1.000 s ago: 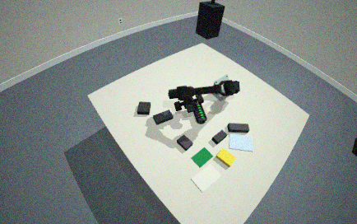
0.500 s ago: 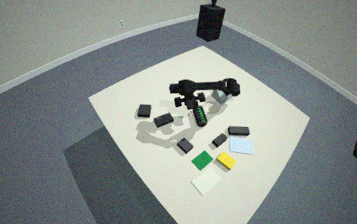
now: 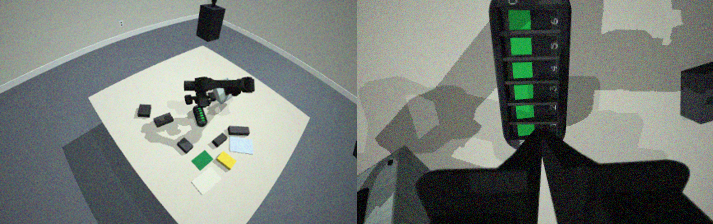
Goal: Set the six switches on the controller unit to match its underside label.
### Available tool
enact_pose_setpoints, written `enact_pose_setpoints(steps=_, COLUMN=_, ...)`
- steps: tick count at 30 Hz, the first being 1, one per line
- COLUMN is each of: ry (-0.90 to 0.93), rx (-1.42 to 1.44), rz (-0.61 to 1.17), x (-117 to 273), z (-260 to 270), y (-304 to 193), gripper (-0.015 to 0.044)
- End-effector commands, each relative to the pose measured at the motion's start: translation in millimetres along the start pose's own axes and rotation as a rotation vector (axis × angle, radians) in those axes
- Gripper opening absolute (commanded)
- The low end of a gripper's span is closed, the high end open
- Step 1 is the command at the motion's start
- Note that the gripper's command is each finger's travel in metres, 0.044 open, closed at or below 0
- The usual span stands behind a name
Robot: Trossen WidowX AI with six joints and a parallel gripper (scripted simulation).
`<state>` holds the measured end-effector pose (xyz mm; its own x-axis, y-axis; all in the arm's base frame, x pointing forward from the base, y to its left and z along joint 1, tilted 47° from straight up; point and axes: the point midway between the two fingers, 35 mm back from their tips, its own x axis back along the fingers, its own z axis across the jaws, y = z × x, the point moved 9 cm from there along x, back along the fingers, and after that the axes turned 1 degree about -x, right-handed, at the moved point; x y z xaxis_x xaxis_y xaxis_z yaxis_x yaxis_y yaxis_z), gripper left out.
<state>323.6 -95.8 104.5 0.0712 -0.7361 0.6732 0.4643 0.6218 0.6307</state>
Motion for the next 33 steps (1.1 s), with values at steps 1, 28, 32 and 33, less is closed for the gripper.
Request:
enact_pose_setpoints(steps=1, ry=-0.037, rx=0.002, rz=-0.008, x=0.9, z=16.5, y=0.6, gripper=0.0)
enact_pose_setpoints(steps=28, ry=-0.055, rx=0.007, rz=-0.01, x=-34.6, z=22.2, y=1.2, gripper=0.0)
enact_pose_setpoints(steps=32, ry=-0.055, rx=0.007, rz=-0.01, x=-37.7, z=22.1, y=1.2, gripper=0.0)
enact_pose_setpoints(steps=33, ry=-0.055, rx=0.007, rz=-0.01, x=-39.6, z=22.1, y=1.3, gripper=0.0)
